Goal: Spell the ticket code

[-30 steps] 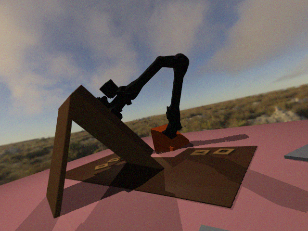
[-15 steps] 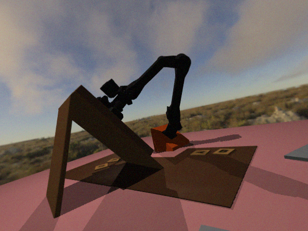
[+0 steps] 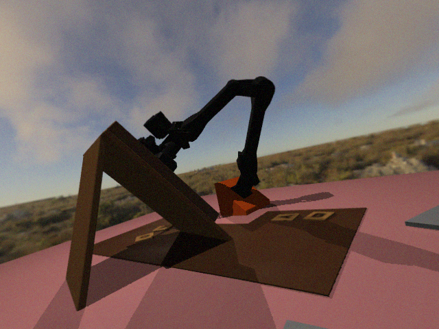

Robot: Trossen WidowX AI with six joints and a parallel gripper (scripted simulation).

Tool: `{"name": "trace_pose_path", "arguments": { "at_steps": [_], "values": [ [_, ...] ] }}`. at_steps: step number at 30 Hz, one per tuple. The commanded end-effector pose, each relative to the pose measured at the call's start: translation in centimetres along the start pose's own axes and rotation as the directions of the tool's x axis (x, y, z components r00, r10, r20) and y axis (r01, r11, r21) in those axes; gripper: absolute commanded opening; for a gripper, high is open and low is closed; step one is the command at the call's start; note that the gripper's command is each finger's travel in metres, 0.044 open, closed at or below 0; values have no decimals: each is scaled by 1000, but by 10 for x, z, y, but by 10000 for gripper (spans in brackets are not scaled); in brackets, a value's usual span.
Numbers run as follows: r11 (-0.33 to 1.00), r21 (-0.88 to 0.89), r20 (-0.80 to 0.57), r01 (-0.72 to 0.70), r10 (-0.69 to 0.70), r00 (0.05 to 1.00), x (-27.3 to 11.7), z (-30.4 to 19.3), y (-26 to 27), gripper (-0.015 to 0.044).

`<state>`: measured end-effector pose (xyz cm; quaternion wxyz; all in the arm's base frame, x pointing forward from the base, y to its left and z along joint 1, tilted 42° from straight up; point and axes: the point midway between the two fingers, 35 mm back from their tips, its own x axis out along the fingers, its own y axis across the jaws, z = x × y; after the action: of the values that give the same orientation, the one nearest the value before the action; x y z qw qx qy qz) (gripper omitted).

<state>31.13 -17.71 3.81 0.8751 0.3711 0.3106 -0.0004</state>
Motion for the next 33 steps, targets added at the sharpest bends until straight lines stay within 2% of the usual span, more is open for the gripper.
{"name": "trace_pose_path", "arguments": {
  "at_steps": [1,33],
  "values": [
    [1000,1,2,4,-4,1000,0,0,2,0],
    [1000,1,2,4,-4,1000,0,0,18,0]
  ]
}}
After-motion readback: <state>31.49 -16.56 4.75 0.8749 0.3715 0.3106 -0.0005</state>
